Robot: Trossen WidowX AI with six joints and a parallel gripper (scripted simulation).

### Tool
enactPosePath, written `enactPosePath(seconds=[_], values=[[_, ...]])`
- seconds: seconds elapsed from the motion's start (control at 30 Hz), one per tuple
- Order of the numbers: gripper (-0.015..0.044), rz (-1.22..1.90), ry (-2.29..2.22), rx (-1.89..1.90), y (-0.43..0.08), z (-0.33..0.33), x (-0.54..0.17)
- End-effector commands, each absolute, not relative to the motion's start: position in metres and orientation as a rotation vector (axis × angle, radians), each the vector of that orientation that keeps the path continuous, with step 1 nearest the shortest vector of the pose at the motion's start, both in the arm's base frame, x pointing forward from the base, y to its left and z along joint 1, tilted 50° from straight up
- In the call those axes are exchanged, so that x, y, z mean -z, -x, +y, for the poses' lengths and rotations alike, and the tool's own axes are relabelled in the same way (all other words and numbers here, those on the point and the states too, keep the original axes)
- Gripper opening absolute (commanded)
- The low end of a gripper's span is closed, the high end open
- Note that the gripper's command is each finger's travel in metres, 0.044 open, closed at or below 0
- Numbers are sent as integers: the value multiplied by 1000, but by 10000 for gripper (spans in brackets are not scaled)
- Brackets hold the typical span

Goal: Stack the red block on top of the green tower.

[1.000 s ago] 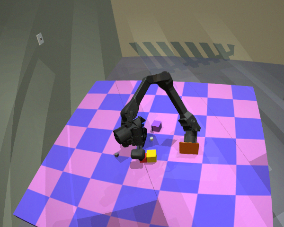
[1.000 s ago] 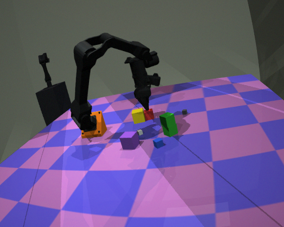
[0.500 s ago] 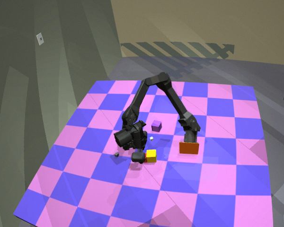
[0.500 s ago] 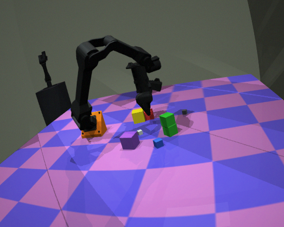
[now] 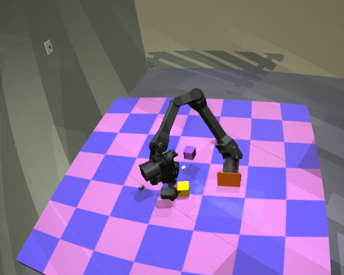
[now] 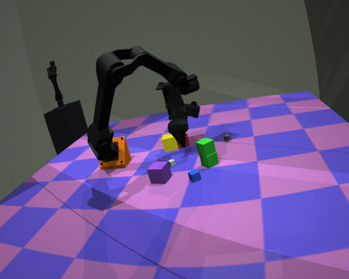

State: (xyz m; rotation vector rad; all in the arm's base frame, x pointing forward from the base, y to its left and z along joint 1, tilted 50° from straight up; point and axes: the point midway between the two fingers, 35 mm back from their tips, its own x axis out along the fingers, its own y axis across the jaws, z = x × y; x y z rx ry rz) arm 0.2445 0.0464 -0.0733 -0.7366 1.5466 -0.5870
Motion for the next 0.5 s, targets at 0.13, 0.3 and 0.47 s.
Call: enactPosePath(seconds=[0.13, 0.3, 0.47], values=[[440, 1554, 751, 589, -242, 43, 75], [440, 1554, 751, 589, -242, 43, 75], [361, 1555, 751, 589, -242, 45, 74]])
